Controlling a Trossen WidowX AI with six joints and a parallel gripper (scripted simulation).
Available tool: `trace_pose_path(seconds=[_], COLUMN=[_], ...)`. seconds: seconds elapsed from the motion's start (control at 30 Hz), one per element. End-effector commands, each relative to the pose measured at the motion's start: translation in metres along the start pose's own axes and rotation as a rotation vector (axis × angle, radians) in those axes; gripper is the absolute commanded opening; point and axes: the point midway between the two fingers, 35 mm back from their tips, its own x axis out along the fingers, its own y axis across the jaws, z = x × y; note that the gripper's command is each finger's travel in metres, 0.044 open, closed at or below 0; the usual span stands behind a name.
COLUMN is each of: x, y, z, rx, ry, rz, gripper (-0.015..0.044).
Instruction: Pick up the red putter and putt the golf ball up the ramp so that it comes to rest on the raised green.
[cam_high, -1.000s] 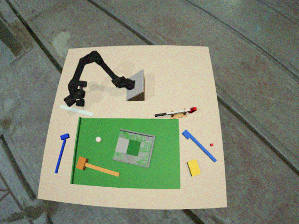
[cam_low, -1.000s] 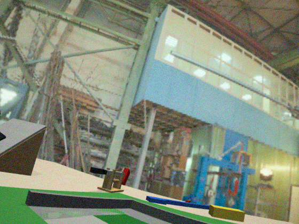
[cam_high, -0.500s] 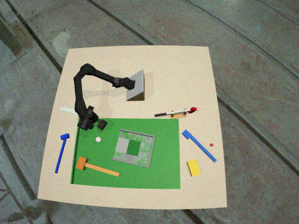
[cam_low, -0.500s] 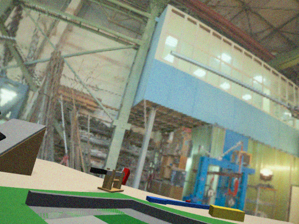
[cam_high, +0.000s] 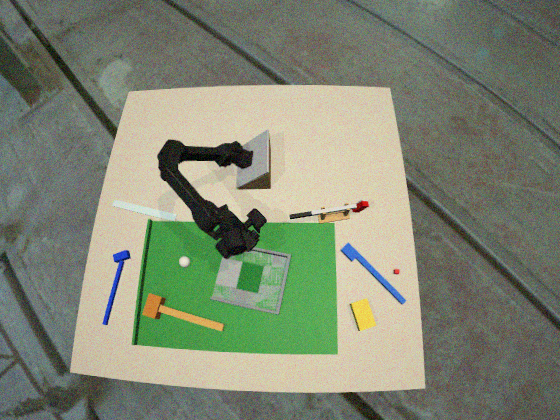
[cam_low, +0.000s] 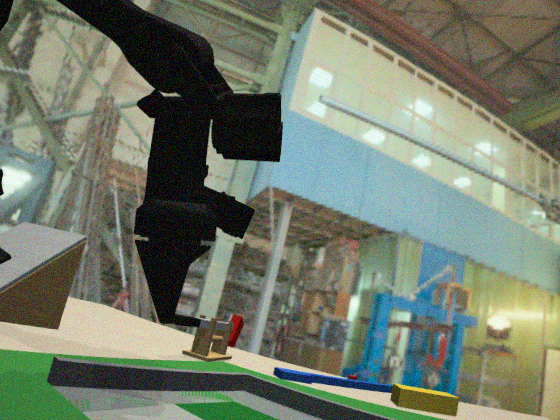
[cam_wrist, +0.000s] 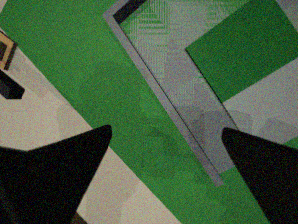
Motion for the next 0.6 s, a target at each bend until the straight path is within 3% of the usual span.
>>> trace_pose_path(seconds=[0.0,0.27,0.57], x=[0.000,0.009,0.021], y=[0.063,0.194,0.201], z=[0.030,0.053,0.052], rx=[-0.331,-0.959,-0.972], ry=[-0.010,0.003,0.004], rz=[0.047,0.122,0.123], gripper=[0.0440,0.0440,0.0440])
